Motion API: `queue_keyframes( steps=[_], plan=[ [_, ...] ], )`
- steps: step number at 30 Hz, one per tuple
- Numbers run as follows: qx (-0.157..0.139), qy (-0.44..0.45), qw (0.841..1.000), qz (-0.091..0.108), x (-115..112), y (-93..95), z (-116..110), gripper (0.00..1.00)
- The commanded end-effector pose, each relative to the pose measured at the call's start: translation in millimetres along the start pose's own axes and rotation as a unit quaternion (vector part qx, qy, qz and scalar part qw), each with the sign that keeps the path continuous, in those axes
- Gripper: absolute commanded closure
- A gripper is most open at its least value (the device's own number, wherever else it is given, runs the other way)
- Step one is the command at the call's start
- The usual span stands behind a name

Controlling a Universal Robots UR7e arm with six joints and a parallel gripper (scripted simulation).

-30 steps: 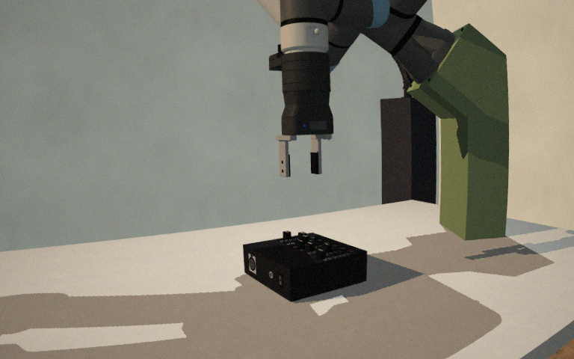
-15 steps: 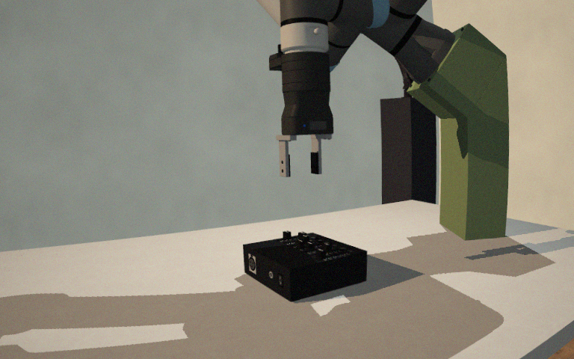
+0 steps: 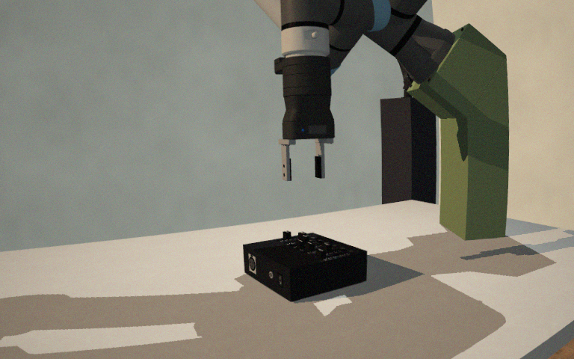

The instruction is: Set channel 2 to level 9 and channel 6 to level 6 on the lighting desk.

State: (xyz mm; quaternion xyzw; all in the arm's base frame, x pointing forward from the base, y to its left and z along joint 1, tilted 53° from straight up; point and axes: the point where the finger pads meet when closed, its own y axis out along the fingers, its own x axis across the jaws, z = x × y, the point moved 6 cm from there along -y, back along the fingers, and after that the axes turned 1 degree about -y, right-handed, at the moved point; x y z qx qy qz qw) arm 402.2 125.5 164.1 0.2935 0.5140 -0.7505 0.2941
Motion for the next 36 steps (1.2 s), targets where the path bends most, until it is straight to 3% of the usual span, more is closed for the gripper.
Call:
queue_keyframes(
  steps=[1,7,12,14,19,29,31,36],
  plan=[
    [0.0,0.051,0.999,0.0,3.0,5.0,-1.5,0.0],
    [0.0,0.161,0.987,0.0,10.1,16.5,-5.2,0.0],
    [0.0,0.269,0.963,0.0,17.3,28.0,-9.9,0.0],
    [0.0,0.269,0.963,0.0,17.3,28.0,-9.9,0.0],
    [0.0,0.378,0.926,0.0,24.7,39.9,-15.7,0.0],
    [0.0,0.552,0.834,0.0,36.6,60.5,-27.3,0.0],
    [0.0,0.552,0.834,0.0,36.6,60.5,-27.3,0.0],
    [0.0,0.605,0.796,0.0,40.2,67.2,-31.4,0.0]
  ],
)
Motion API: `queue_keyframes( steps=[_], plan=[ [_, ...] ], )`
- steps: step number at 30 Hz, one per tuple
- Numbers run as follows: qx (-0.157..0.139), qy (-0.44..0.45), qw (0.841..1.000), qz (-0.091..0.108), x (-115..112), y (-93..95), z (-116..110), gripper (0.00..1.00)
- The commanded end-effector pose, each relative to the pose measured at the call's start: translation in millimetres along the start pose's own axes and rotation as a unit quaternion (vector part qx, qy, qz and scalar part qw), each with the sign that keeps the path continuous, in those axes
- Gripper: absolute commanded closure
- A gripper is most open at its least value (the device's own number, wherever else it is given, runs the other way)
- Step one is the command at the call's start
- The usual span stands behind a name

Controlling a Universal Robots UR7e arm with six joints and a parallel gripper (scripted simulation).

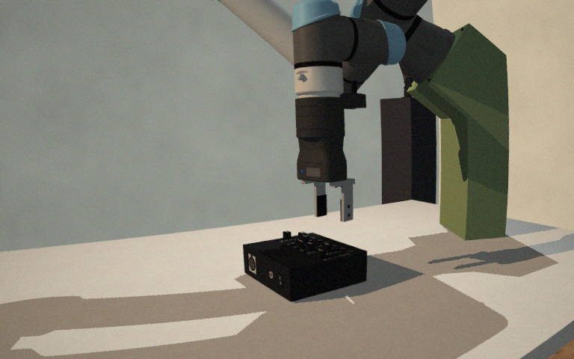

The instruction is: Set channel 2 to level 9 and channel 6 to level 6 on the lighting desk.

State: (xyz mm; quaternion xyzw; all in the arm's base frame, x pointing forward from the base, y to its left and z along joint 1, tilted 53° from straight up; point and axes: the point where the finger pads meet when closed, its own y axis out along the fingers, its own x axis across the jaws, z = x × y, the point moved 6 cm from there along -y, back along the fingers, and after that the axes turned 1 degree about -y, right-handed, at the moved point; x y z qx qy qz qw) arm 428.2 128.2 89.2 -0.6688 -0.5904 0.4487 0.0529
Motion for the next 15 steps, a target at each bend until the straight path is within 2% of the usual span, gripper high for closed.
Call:
queue_keyframes(
  steps=[1,15],
  plan=[
    [0.0,0.052,0.999,0.002,4.1,4.8,1.1,0.0],
    [0.0,0.092,0.996,0.002,7.2,9.0,2.2,0.0]
  ],
)
